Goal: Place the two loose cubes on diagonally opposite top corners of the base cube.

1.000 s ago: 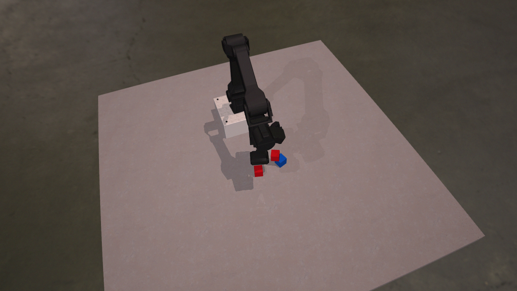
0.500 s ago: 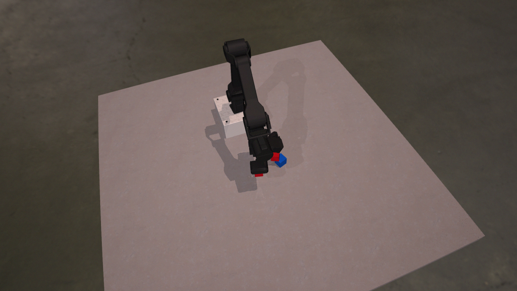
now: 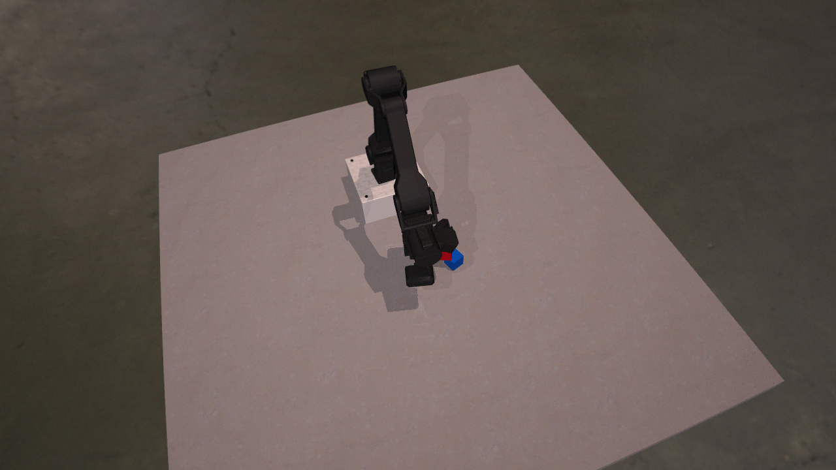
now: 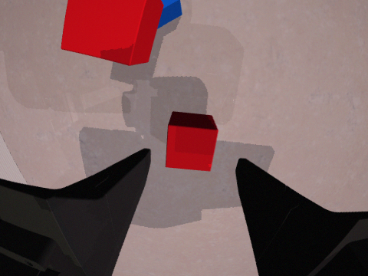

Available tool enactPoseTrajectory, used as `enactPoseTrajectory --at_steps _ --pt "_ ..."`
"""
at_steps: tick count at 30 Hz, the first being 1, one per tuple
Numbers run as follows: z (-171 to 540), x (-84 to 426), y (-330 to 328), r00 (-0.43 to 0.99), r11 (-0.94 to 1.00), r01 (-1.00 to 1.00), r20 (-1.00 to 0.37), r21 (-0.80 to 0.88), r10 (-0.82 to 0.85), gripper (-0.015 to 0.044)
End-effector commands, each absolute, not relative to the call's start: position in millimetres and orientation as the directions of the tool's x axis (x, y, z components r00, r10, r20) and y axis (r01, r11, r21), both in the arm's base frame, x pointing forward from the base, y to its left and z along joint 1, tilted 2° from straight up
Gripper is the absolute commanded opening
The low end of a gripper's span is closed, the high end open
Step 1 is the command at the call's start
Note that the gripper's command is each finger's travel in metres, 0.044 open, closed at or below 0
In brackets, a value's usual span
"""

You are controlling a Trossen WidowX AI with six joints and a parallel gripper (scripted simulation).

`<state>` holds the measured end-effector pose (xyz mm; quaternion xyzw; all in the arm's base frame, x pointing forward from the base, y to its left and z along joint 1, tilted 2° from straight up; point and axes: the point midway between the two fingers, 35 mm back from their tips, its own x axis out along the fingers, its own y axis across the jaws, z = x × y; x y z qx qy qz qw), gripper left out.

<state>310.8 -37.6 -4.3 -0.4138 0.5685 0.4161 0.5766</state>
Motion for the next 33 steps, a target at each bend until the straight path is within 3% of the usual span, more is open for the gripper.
enactPoseTrajectory --at_steps 1,16,22,33 --pt "-14.0 309.2 -37.9 -0.003 0.308 -0.951 -1.000 0.005 0.007 0.0265" --pt "-35.9 308.5 -37.7 -0.003 0.308 -0.951 -1.000 0.005 0.007 0.0265" --pt "-35.9 308.5 -37.7 -0.003 0.308 -0.951 -1.000 0.005 0.007 0.0107" --pt "-16.5 312.1 -38.3 -0.002 0.308 -0.951 -1.000 0.004 0.007 0.0105"
